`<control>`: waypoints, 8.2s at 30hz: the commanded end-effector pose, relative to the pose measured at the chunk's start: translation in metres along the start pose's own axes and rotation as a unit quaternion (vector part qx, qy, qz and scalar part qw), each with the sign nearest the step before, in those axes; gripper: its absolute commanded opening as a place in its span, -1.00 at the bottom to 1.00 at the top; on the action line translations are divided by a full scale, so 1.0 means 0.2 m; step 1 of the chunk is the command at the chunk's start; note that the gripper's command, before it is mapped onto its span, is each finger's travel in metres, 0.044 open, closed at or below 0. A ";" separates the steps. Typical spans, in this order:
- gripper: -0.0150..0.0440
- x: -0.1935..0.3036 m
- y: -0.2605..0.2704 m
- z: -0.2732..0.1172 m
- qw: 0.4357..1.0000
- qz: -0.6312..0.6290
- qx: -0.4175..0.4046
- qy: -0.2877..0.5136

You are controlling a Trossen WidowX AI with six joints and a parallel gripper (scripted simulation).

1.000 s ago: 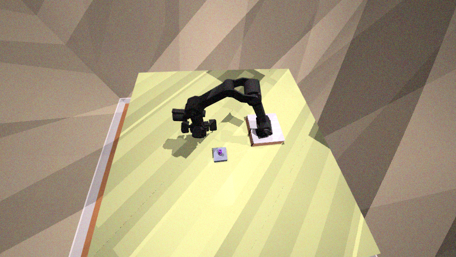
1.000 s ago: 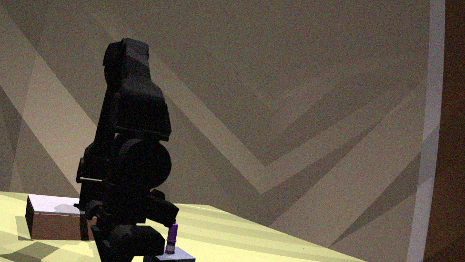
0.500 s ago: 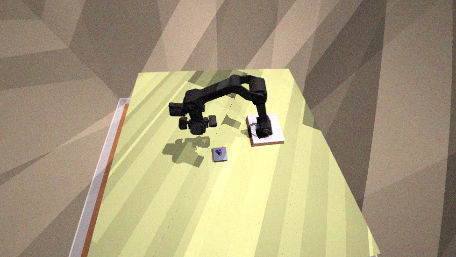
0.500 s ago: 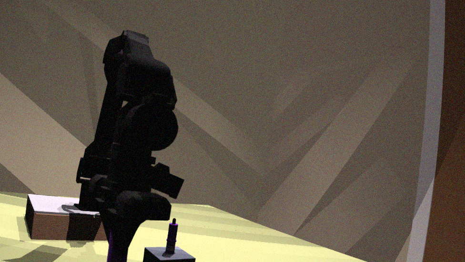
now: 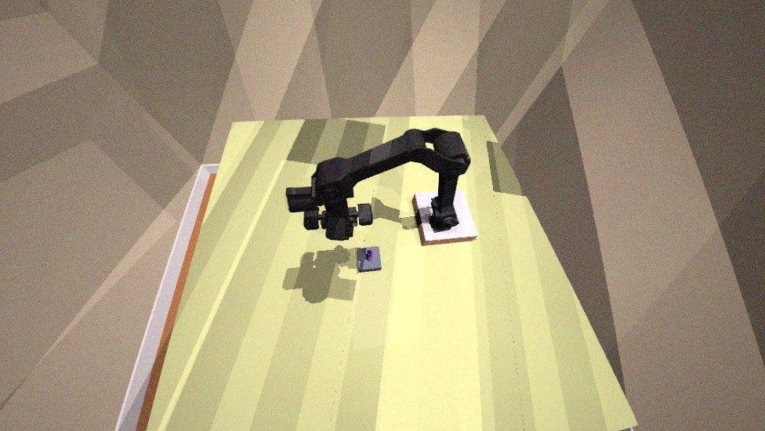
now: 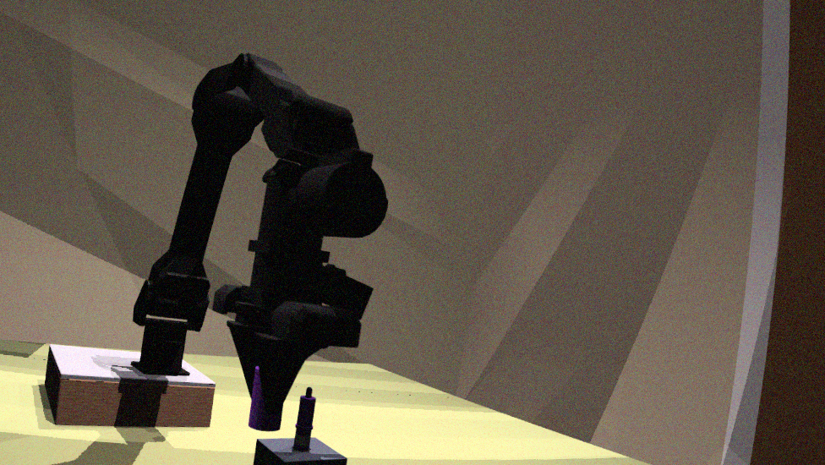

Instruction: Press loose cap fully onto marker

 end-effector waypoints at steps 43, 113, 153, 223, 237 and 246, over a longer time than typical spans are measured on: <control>-0.49 -0.34 0.47 -0.11 1.000 0.002 -0.009 -0.005; -0.49 -0.37 0.49 0.32 1.000 0.002 -0.009 -0.005; -0.49 -0.37 0.49 0.32 1.000 0.002 -0.009 -0.005; -0.49 -0.37 0.49 0.32 1.000 0.002 -0.009 -0.005; -0.49 -0.37 0.49 0.33 1.000 0.002 -0.009 -0.005; -0.49 -0.37 0.49 0.33 1.000 0.002 -0.009 -0.005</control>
Point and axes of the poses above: the point midway between the two fingers, 35 mm back from their tips, its own z axis out along the fingers, its own y axis across the jaws, x = y × z, the point moved 3 cm from there along -z, back along the fingers, and after that the axes turned 11 degrees about z, right-handed, at the moved point
